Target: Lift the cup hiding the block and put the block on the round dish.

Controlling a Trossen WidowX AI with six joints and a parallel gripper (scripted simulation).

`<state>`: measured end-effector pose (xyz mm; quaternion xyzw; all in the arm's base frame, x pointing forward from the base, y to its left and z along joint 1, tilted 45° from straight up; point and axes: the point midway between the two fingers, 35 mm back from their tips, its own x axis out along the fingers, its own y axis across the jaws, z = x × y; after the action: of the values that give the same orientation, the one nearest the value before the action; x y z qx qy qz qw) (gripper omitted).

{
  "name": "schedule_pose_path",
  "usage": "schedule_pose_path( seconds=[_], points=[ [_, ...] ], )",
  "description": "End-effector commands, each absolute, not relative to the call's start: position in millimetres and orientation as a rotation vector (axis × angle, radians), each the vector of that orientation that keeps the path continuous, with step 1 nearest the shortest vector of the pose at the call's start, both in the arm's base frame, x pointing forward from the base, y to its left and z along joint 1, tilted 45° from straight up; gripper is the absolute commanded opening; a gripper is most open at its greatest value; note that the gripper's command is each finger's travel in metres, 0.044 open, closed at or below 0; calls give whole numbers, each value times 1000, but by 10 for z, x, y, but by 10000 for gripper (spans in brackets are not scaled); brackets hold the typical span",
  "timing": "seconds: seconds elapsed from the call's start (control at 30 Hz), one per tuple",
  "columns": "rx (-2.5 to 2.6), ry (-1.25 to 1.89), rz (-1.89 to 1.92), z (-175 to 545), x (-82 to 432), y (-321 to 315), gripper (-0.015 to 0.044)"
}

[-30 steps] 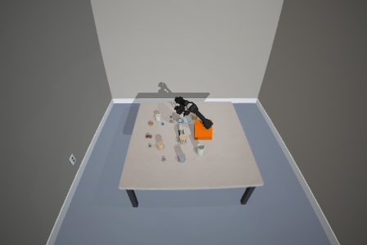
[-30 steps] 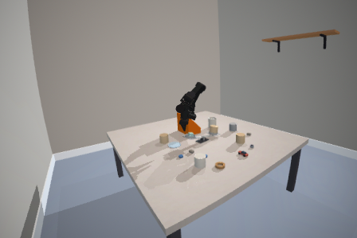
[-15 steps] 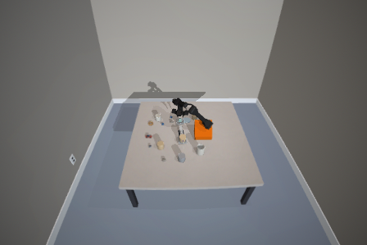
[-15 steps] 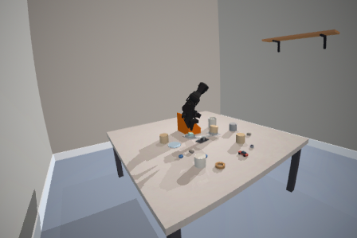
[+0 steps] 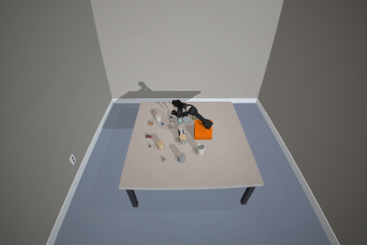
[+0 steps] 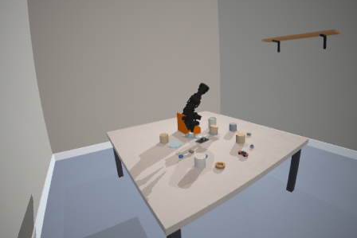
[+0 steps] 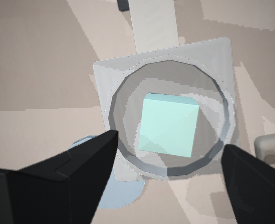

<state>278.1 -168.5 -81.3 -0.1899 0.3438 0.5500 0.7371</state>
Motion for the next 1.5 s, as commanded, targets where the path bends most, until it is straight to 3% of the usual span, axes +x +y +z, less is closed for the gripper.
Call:
schedule_pose_path(
  seconds=[0.0,0.6,0.73,0.97,1.1,1.47],
  points=[
    [-409,753,1205,-862,2793,-1637,260],
    [-409,752,1205,-1048,2833,-1450,260],
    [-409,752,1205,-1048,2833,-1450,155],
    [-409,752,1205,-1048,2833,-1450,108],
    [-407,754,1202,-1017,2832,-1488,3],
    [-410,757,1202,-592,2750,-1928,0]
  ],
)
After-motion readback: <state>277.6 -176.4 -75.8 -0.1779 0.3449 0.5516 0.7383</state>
